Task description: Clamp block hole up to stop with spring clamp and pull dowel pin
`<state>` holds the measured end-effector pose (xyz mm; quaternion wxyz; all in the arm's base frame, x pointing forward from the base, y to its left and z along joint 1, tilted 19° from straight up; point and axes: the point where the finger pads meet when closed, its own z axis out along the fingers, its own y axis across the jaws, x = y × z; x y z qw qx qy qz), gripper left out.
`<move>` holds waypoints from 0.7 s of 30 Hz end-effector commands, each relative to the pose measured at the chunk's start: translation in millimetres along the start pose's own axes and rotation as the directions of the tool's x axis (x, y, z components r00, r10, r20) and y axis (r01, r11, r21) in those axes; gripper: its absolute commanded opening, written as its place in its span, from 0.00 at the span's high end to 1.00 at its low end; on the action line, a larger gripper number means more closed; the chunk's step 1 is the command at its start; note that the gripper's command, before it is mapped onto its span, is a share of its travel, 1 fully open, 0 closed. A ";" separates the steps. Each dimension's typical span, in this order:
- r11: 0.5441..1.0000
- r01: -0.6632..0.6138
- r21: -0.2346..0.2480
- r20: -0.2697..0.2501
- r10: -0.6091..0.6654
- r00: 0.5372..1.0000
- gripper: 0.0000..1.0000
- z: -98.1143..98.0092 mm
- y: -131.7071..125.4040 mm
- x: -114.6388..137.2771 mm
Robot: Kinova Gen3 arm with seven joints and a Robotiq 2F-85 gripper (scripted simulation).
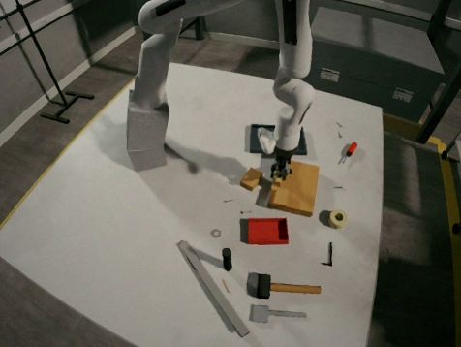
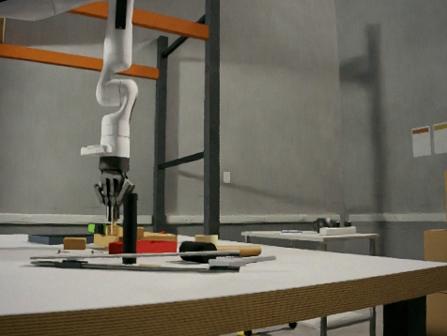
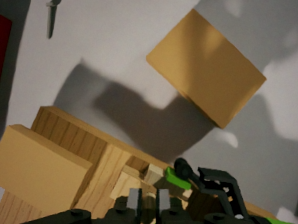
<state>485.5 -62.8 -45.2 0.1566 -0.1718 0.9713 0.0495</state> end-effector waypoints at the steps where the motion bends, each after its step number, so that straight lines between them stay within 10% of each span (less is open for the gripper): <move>1: 1.000 0.026 0.000 0.000 -0.026 1.000 0.90 -0.9 -0.6 -0.7; 21: 0.985 0.172 0.000 0.000 -0.172 0.985 0.90 -1.1 -0.6 -0.7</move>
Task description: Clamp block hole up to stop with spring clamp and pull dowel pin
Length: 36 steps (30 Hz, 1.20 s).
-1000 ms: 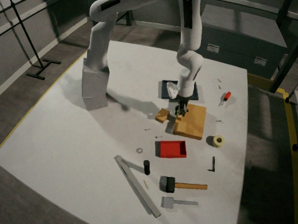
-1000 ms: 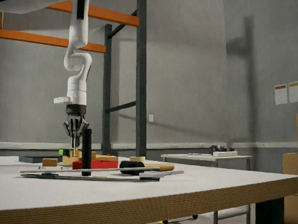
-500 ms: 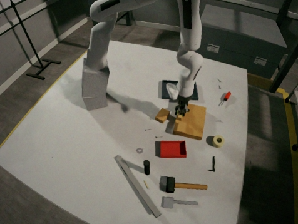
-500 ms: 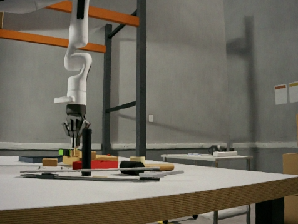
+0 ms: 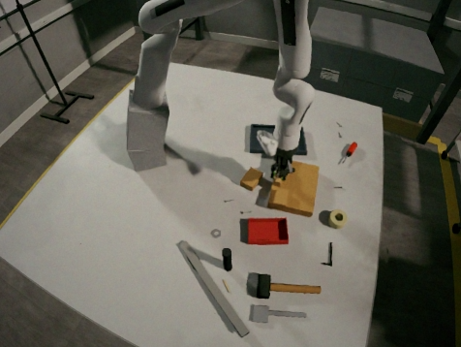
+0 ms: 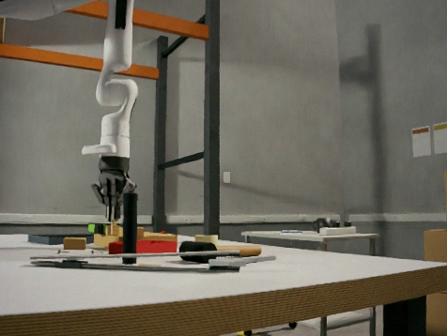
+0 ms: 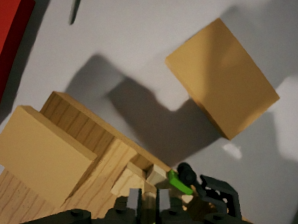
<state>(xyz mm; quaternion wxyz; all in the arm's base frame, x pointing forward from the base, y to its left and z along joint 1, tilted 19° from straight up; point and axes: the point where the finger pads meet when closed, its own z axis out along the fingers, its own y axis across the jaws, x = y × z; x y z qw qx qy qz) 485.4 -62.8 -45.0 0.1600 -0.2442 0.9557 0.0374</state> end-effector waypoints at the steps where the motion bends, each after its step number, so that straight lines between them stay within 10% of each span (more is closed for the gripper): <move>1: 1.000 0.031 0.000 0.000 -0.031 1.000 0.90 -0.9 -0.8 -0.6; 36: 0.997 -0.079 0.000 0.000 0.079 0.997 0.90 -1.7 -0.8 -0.6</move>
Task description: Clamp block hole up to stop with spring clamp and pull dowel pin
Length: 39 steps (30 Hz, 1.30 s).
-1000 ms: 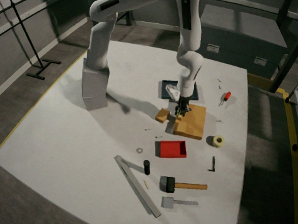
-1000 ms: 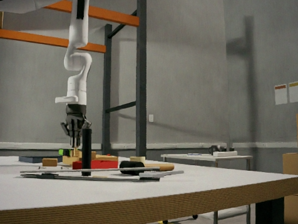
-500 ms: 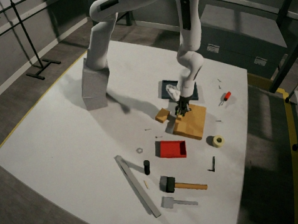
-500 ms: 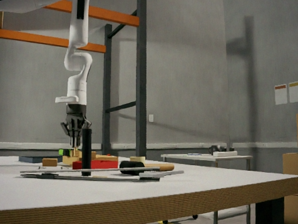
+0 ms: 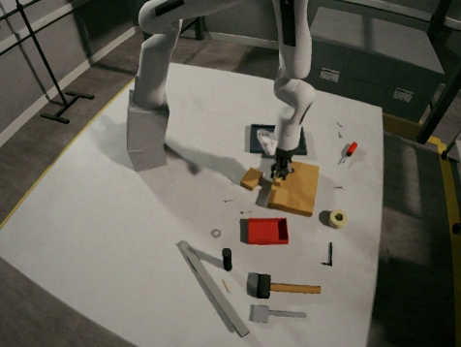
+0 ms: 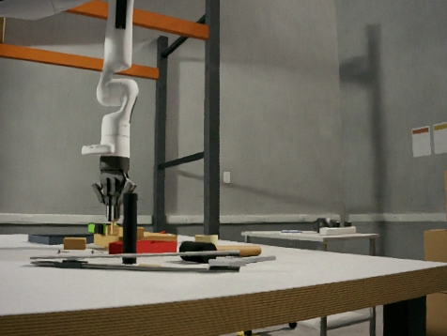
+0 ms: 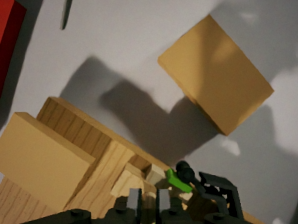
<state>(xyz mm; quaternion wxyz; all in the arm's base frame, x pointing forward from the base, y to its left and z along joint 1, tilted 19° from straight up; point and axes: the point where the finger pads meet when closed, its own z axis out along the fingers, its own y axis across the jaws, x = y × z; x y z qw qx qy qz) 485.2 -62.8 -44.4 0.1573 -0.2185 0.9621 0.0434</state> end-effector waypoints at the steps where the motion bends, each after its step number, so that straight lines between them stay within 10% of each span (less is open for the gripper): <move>1: 0.999 -0.033 0.004 0.003 0.033 0.999 0.90 -1.1 -0.8 -0.6; 39: 0.944 -0.331 0.003 0.003 0.331 0.944 0.90 -1.4 -0.8 -0.6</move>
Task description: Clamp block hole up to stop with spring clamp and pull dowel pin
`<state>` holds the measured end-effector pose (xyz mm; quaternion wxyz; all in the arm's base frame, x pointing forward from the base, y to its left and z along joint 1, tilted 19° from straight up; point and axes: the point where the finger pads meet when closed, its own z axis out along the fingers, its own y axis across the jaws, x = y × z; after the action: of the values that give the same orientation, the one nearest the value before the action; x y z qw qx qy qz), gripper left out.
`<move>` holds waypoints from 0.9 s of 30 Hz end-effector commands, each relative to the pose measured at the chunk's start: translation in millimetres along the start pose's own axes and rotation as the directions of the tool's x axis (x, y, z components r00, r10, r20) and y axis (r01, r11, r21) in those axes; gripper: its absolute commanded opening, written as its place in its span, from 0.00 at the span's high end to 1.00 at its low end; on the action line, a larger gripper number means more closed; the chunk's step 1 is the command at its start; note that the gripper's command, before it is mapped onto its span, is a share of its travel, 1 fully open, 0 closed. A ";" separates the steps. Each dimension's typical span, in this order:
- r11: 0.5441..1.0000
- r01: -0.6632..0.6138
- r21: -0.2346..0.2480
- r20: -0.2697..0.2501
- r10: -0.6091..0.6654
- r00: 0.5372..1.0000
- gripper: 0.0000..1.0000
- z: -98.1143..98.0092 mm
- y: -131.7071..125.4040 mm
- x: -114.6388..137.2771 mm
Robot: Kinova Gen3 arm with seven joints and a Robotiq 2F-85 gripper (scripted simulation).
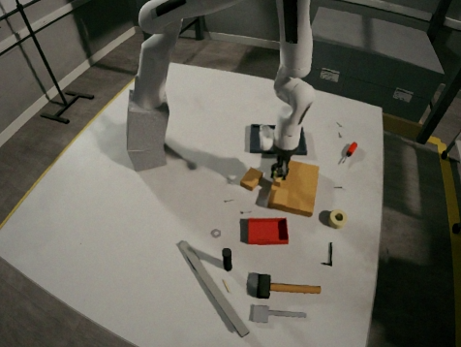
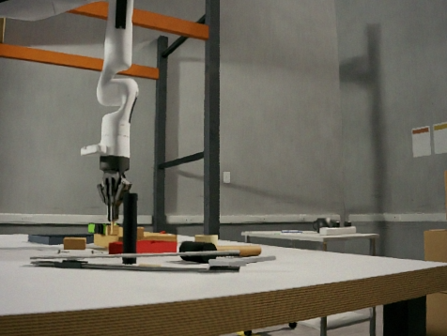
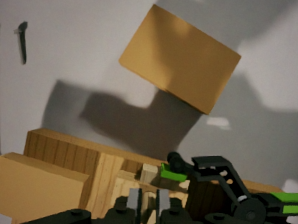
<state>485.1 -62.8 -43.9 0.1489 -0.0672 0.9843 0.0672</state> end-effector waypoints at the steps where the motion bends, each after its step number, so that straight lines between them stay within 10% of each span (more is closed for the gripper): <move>1: 0.999 -0.036 0.003 0.003 0.036 0.999 0.90 -0.9 -0.6 -0.7; 27: 0.970 -0.244 0.002 0.004 0.244 0.970 0.90 -1.1 -0.6 -0.7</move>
<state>485.2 -62.9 -43.6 0.1411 0.0410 0.9857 0.0830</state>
